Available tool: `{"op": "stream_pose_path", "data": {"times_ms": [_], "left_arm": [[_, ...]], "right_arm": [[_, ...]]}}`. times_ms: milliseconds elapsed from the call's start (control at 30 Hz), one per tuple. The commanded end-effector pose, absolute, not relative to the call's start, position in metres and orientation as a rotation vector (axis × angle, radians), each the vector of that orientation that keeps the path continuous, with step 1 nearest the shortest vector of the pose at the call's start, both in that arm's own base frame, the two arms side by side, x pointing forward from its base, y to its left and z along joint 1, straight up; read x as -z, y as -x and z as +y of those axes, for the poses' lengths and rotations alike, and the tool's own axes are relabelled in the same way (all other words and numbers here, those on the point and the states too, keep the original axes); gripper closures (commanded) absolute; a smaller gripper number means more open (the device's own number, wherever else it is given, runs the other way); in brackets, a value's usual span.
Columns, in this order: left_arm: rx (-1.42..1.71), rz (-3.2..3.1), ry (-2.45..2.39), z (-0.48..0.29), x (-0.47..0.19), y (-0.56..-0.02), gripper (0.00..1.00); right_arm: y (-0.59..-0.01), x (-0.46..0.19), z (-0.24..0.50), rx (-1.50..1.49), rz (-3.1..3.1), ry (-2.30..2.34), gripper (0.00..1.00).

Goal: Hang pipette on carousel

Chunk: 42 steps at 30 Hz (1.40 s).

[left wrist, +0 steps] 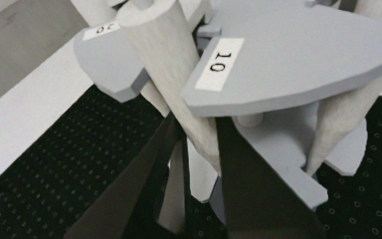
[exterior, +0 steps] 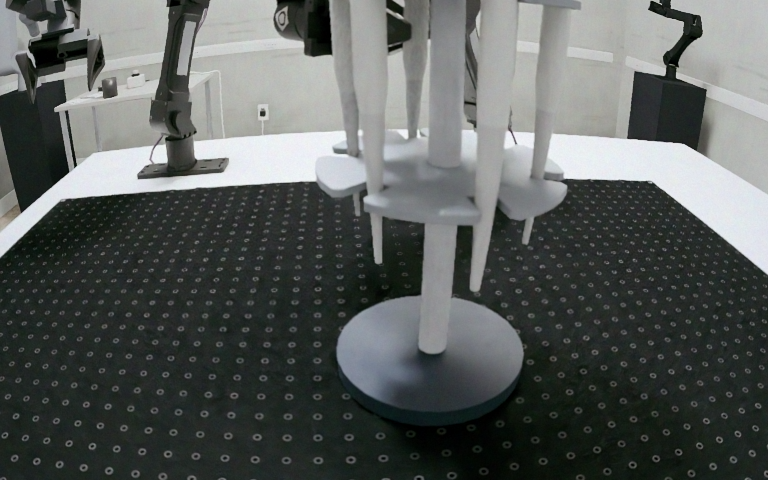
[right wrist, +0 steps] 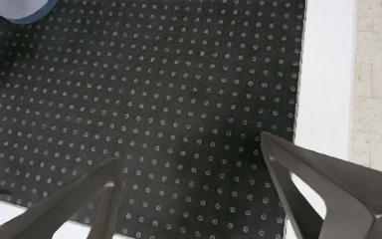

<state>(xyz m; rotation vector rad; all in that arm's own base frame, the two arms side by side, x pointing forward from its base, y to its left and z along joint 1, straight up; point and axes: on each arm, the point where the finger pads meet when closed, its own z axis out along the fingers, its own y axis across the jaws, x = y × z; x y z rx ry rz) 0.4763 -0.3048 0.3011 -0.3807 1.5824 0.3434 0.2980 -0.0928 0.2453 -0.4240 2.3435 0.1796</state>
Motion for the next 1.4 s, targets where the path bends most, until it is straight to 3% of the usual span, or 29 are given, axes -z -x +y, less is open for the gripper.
{"op": "stream_pose_path", "data": {"times_ms": [0,433,467,1367], "left_arm": [[-0.327,1.560,0.421,-0.300,-0.307,-0.476,0.88],[-0.327,1.560,0.421,-0.300,-0.307,-0.476,0.88],[-0.321,1.564,0.409,-0.302,-0.310,-0.475,0.50],[-0.322,1.566,0.406,-0.312,-0.312,-0.450,0.50]], "right_arm": [[-0.302,-0.253,-0.096,-0.168,2.317,0.429,0.00],[-0.302,-0.253,-0.096,-0.168,2.317,0.429,0.00],[-0.302,-0.253,-0.096,-0.168,2.317,0.429,0.00],[-0.302,-0.253,-0.096,-0.168,2.317,0.429,0.00]]}}
